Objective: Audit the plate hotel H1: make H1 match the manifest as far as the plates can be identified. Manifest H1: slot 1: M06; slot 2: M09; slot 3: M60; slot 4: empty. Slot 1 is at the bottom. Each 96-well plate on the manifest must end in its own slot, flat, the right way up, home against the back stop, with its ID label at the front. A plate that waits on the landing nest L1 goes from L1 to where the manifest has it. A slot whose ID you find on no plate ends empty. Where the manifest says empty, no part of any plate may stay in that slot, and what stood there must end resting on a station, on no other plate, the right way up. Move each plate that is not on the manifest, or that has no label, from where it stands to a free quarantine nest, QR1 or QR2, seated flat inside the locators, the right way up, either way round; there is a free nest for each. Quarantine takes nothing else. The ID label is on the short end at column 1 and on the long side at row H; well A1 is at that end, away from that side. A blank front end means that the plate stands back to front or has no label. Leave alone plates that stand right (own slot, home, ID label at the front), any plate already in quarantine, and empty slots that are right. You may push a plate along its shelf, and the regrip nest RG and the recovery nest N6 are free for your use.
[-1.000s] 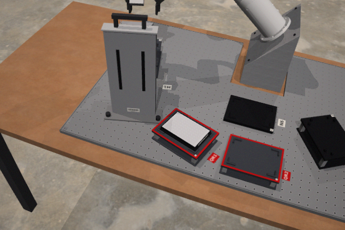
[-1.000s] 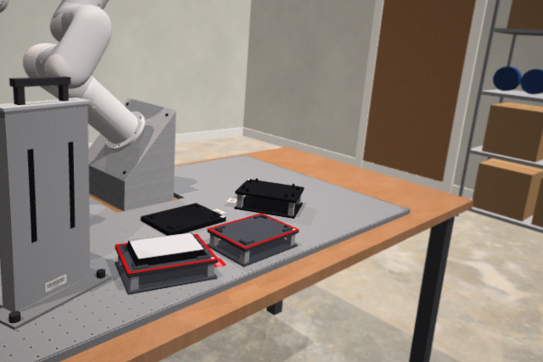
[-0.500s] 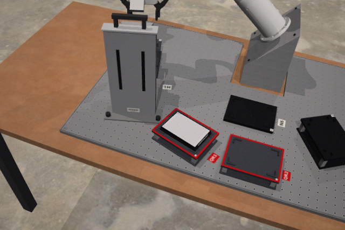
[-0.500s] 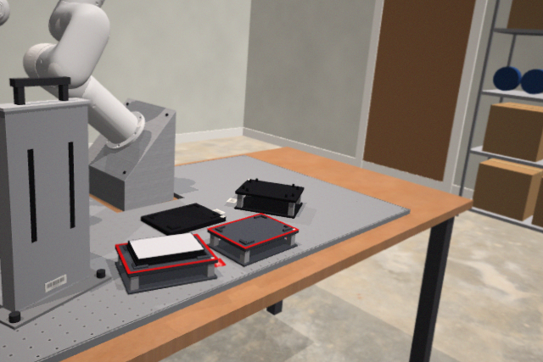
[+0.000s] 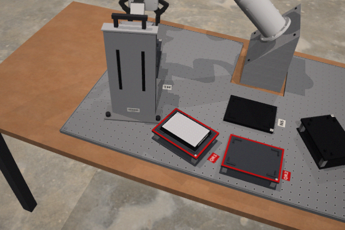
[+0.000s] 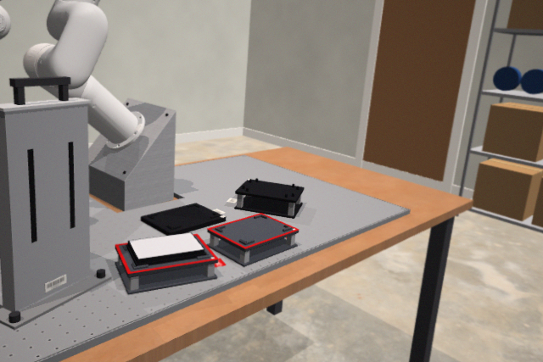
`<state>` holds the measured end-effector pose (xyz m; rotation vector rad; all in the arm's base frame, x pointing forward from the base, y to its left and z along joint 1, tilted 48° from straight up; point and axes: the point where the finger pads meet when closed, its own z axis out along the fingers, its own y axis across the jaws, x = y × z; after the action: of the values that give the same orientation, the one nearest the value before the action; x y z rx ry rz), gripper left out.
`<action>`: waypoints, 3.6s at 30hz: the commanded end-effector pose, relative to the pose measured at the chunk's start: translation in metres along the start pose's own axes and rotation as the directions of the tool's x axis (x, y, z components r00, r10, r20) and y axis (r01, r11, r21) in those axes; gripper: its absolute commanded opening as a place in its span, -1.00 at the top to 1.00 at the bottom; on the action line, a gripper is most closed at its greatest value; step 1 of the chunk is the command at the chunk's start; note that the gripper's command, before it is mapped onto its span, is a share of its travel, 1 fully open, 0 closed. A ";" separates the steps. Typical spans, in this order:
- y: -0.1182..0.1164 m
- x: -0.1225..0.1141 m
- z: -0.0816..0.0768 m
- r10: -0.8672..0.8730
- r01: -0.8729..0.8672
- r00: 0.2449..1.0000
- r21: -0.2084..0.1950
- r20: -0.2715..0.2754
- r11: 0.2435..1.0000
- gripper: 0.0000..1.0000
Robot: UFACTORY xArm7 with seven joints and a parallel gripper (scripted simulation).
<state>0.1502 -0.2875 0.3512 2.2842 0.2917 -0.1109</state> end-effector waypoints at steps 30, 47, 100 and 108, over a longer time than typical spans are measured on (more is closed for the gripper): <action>0.002 0.001 0.040 0.000 0.000 1.000 -0.004 -0.001 1.000 -1.00; 0.002 0.001 0.059 0.000 0.000 1.000 -0.004 -0.001 1.000 -1.00; 0.002 0.001 0.095 0.000 0.000 1.000 -0.004 -0.001 1.000 -1.00; 0.002 0.001 0.099 0.000 0.000 1.000 -0.004 -0.001 1.000 -1.00</action>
<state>0.1520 -0.3608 0.2866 2.2831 0.2920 -0.1105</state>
